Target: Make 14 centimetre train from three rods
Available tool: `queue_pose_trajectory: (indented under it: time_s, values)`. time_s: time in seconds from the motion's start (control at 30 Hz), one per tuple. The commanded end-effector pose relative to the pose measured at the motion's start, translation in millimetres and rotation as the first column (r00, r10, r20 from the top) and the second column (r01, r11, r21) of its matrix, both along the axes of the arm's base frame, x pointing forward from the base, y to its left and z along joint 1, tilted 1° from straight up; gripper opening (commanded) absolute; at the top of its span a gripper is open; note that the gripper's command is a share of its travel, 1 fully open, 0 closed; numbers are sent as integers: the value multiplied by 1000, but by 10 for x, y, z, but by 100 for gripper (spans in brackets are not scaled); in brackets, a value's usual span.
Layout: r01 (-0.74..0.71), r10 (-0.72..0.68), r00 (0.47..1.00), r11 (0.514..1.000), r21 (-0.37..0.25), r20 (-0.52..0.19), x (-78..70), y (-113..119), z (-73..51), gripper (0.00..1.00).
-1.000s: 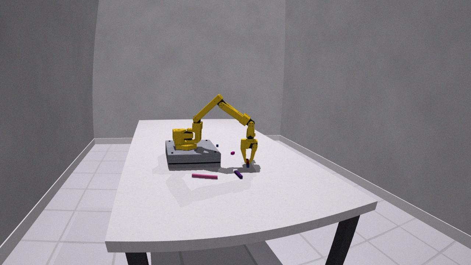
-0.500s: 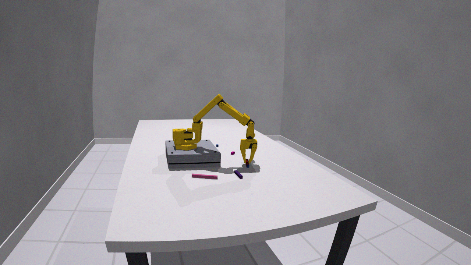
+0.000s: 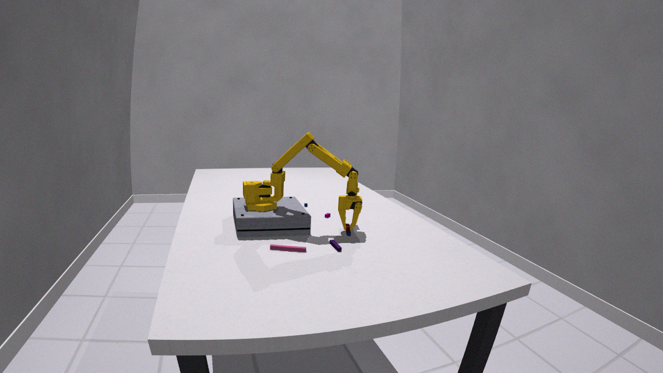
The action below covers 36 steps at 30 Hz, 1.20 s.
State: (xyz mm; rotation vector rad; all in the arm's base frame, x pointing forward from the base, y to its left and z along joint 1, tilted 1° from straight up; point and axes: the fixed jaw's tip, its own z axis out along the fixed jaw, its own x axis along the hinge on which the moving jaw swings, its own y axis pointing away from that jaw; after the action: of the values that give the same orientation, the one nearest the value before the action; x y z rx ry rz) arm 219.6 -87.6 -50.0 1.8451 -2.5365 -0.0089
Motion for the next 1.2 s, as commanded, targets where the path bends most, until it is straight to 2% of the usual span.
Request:
queue_pose_trajectory:
  time_s: [0.0,1.17]
  values:
    - [3,-3,1000,1000,1,0,-23,-17,4,0]
    - [3,-3,1000,1000,-1,6,-1,-29,21,0]
